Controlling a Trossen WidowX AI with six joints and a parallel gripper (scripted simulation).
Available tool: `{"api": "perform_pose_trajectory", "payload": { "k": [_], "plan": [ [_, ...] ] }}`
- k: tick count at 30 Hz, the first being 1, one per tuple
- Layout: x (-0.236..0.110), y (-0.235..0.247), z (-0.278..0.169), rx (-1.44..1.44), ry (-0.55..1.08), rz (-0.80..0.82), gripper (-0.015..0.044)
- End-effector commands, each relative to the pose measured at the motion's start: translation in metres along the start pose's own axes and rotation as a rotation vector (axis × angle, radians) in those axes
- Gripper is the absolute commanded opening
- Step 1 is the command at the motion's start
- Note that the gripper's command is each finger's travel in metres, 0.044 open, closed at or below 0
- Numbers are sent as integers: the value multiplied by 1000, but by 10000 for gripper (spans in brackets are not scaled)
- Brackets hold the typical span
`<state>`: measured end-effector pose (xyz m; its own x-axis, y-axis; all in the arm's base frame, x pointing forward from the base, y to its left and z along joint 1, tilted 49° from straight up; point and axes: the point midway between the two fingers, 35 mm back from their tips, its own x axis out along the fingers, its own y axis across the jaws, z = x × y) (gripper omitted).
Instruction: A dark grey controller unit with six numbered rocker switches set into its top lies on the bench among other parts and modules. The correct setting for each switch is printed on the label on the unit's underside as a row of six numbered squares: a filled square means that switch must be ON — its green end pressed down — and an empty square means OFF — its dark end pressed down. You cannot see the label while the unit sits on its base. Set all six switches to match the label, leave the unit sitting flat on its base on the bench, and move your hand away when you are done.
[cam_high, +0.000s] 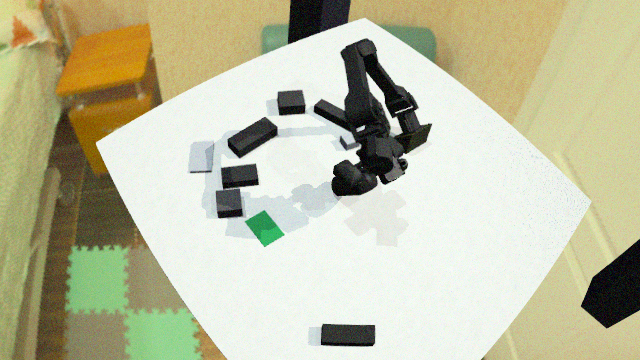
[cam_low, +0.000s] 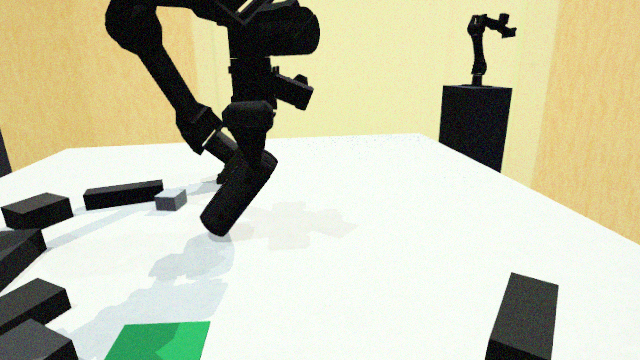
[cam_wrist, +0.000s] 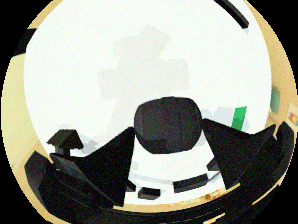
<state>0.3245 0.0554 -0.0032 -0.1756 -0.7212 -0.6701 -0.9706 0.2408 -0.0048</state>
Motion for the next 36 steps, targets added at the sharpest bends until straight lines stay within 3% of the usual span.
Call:
{"api": "perform_pose_trajectory", "payload": {
  "k": [1, 36],
  "plan": [
    [-1, 0, -6, -8, 10, -1, 336],
    [-10, 0, -32, -8, 11, 0, 336]
  ]
}}
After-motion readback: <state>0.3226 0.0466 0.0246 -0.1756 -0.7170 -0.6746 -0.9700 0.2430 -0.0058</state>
